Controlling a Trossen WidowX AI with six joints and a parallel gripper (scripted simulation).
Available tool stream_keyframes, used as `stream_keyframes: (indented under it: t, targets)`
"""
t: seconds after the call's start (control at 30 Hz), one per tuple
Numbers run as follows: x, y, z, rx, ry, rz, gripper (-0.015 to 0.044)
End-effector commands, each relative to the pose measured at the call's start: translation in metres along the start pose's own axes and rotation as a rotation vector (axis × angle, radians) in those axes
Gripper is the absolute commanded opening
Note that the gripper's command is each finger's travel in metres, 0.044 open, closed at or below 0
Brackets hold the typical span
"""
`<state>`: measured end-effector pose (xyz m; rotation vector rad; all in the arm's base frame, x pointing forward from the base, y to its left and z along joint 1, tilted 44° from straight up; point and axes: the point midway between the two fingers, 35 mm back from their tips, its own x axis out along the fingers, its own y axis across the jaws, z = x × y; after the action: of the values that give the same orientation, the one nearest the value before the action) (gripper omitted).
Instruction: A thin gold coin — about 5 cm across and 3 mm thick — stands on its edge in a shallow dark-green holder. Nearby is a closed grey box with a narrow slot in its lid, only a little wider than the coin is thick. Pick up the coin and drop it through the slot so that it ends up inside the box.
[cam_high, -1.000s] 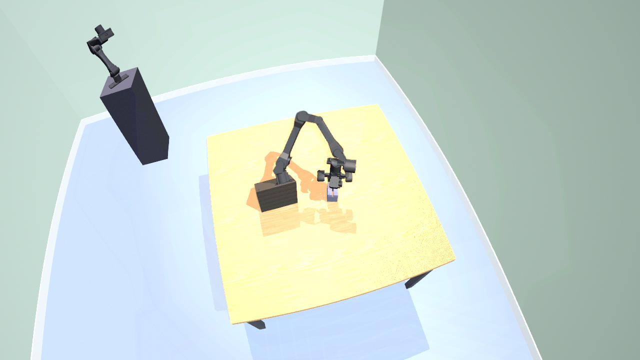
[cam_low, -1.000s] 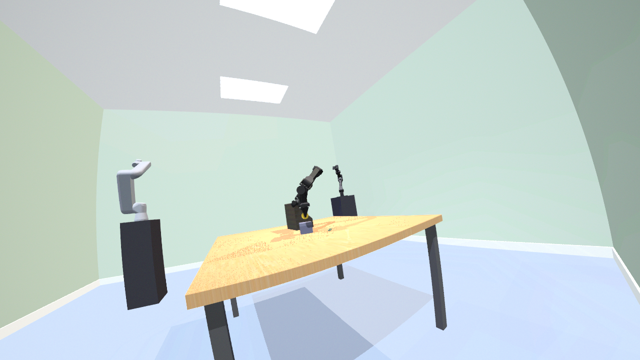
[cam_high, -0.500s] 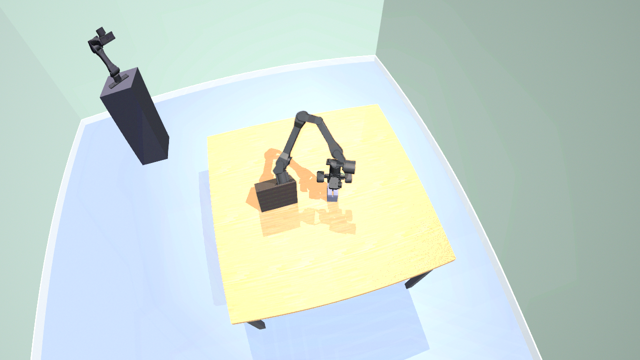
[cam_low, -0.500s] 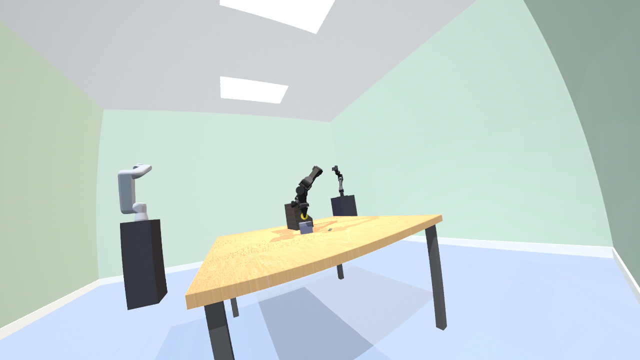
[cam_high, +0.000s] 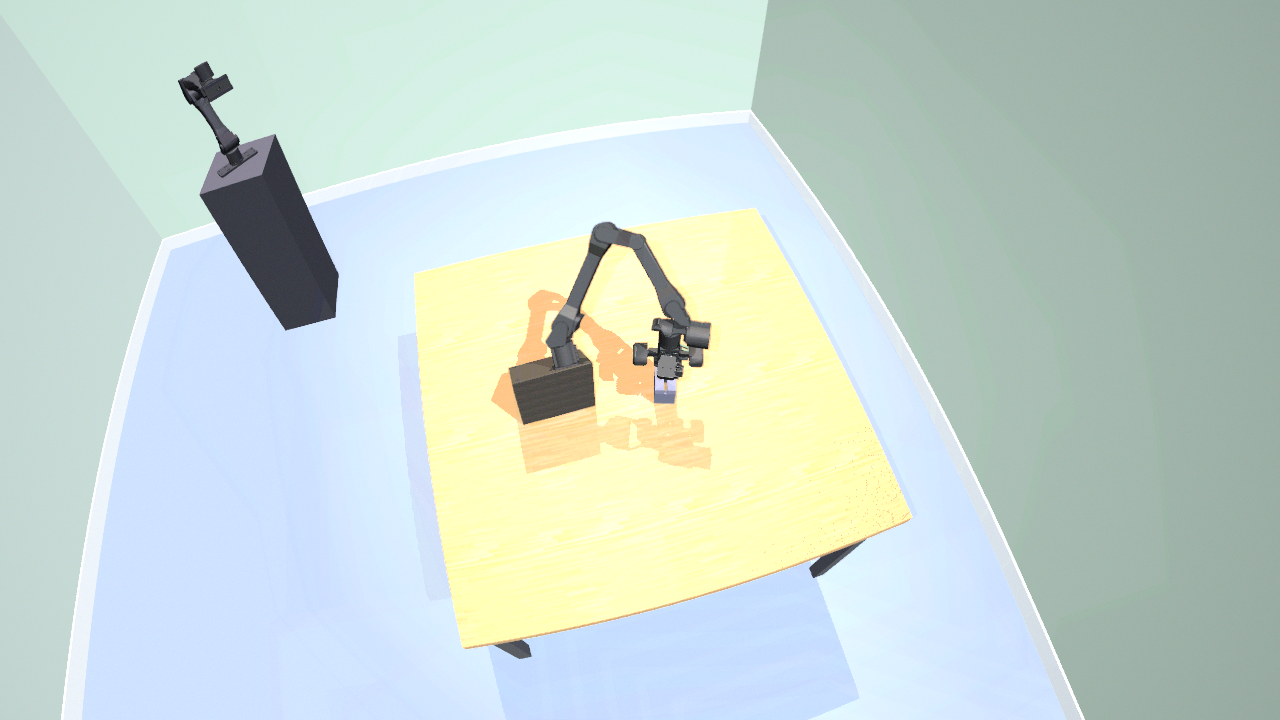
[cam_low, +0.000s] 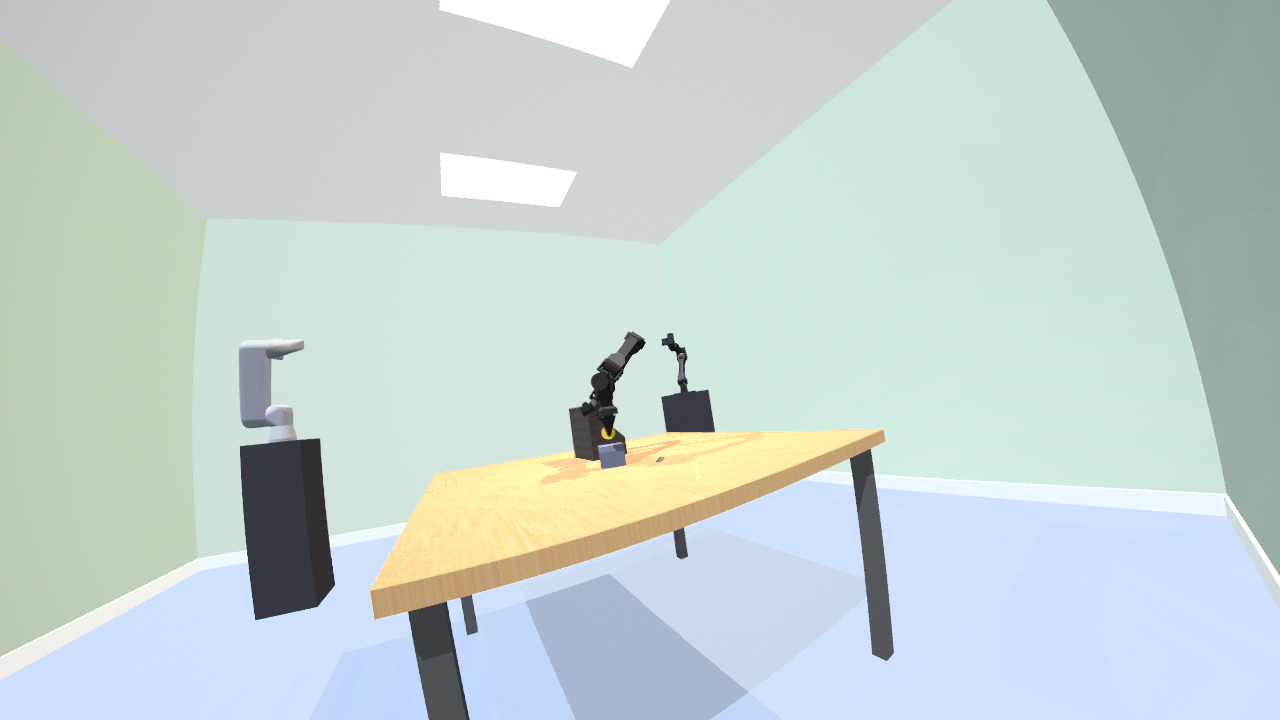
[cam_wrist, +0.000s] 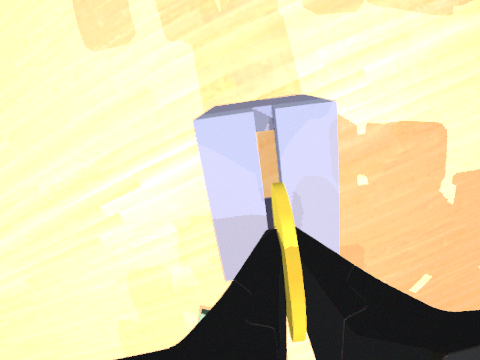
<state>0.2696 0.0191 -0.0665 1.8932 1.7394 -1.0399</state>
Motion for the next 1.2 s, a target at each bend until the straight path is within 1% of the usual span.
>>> stream_keyframes:
  t: [0.0,1.17]
  targets:
    - [0.002,0.0,-0.001,-0.001,0.0,0.001,0.0]
    - [0.015,-0.001,-0.001,0.002,0.0,0.0,0.0]
